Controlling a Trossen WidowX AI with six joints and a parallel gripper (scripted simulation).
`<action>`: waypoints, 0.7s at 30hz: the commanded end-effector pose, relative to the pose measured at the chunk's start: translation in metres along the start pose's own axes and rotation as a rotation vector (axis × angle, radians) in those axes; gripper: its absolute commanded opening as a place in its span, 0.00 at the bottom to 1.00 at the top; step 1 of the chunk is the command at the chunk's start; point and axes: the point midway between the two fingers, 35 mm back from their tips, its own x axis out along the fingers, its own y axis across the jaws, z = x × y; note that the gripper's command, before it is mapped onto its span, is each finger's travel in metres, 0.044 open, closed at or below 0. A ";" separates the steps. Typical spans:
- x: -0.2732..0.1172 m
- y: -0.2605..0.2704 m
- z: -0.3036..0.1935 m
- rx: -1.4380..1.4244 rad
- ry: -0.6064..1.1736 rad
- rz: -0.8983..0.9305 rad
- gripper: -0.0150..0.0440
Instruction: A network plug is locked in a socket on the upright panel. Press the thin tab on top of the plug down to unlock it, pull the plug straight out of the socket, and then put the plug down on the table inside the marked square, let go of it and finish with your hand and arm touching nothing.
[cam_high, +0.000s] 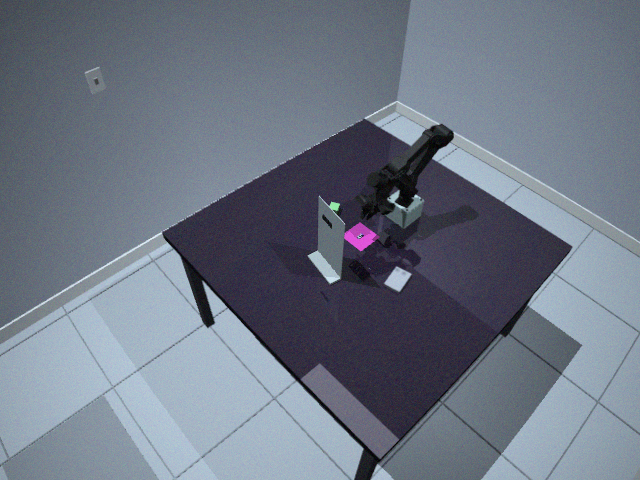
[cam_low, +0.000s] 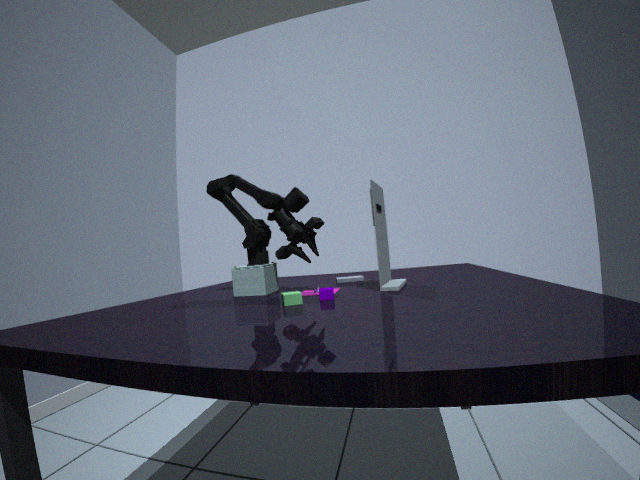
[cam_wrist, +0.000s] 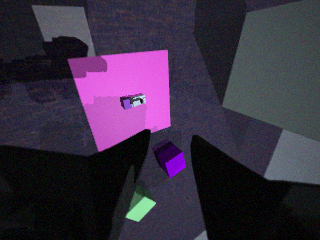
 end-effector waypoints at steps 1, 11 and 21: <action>-0.007 -0.005 -0.001 0.004 0.005 -0.013 0.52; -0.017 -0.007 -0.001 0.004 0.005 -0.012 0.52; -0.026 -0.015 0.000 0.000 0.001 -0.002 0.52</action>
